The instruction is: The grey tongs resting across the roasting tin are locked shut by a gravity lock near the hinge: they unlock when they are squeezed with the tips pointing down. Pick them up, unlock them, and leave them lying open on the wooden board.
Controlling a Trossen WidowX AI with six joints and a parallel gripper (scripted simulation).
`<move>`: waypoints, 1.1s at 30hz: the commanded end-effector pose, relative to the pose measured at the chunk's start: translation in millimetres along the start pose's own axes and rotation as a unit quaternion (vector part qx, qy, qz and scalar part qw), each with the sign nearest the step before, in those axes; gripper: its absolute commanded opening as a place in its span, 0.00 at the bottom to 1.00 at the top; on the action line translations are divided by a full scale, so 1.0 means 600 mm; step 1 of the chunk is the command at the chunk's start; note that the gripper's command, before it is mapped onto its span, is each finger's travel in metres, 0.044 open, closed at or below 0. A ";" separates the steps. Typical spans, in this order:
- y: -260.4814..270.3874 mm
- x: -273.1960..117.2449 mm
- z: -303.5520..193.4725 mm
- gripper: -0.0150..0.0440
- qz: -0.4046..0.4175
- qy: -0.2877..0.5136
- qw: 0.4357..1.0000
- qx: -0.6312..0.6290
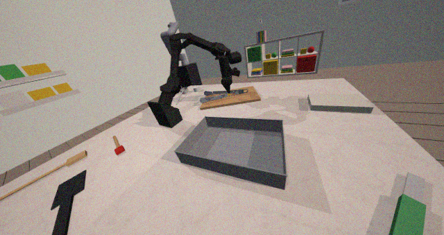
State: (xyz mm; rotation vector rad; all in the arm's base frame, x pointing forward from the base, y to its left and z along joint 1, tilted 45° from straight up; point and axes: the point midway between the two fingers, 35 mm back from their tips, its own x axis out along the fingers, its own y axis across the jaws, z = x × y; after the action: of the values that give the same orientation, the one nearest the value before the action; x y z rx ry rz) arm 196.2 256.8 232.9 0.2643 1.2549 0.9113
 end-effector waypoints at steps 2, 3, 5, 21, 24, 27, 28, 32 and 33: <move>0.011 -0.029 0.051 1.00 -0.002 -0.010 1.000 -0.002; 0.013 -0.037 0.064 1.00 -0.003 -0.011 1.000 -0.002; 0.017 -0.054 0.088 1.00 -0.006 -0.015 1.000 -0.003; 0.006 -0.172 0.226 1.00 -0.025 -0.039 0.999 -0.003; 0.000 -0.178 0.232 1.00 -0.026 -0.038 0.999 -0.001; 0.000 -0.178 0.232 1.00 -0.026 -0.038 0.999 -0.001; 0.000 -0.178 0.232 1.00 -0.026 -0.038 0.999 -0.001; 0.000 -0.178 0.232 1.00 -0.026 -0.038 0.999 -0.001; 0.000 -0.178 0.232 1.00 -0.026 -0.038 0.999 -0.001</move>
State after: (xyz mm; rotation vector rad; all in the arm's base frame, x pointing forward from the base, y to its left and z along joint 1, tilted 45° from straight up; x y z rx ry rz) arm 317.4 221.8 353.2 0.2648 1.1876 0.8433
